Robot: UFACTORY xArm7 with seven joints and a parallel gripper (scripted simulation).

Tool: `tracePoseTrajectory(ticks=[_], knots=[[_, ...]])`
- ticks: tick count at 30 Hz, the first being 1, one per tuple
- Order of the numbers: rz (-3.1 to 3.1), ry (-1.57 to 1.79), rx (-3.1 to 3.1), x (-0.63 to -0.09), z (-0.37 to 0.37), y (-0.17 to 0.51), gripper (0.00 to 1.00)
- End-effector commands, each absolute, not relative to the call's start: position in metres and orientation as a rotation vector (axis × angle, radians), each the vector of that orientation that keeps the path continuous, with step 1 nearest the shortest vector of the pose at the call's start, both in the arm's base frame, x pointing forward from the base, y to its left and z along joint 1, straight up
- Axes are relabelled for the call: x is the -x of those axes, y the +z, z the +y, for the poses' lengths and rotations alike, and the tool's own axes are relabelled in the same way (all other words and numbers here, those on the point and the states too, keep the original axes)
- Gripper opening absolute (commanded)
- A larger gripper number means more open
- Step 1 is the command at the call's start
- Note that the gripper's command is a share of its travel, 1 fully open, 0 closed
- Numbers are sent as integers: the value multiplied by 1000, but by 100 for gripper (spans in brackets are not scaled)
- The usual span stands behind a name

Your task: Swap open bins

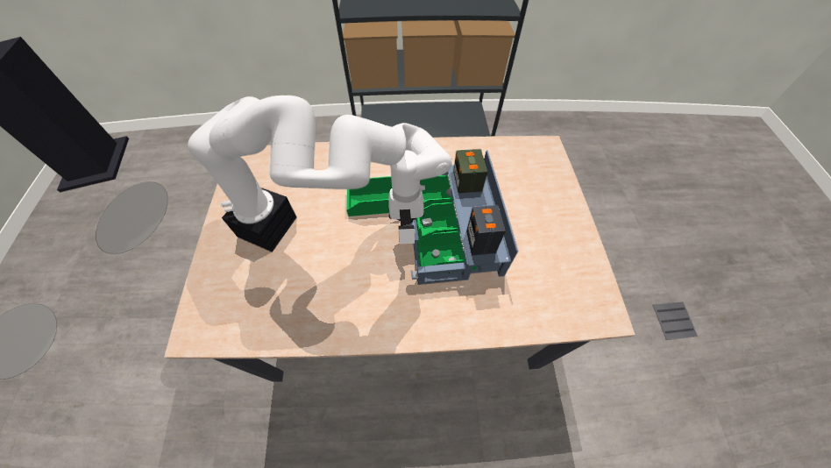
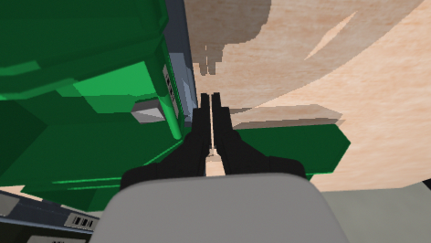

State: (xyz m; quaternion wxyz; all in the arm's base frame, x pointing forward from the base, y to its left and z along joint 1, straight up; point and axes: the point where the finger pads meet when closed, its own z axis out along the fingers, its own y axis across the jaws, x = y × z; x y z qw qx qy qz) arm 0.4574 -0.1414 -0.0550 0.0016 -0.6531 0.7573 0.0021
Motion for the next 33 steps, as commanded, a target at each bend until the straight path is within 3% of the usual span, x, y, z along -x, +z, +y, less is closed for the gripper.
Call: tracePoseTrajectory(ticks=[1, 13, 33], knots=[[2375, 2, 2048, -459, -142, -53, 0], [2375, 2, 2048, -458, -142, 5, 0], [2375, 2, 2048, -458, -142, 7, 0]])
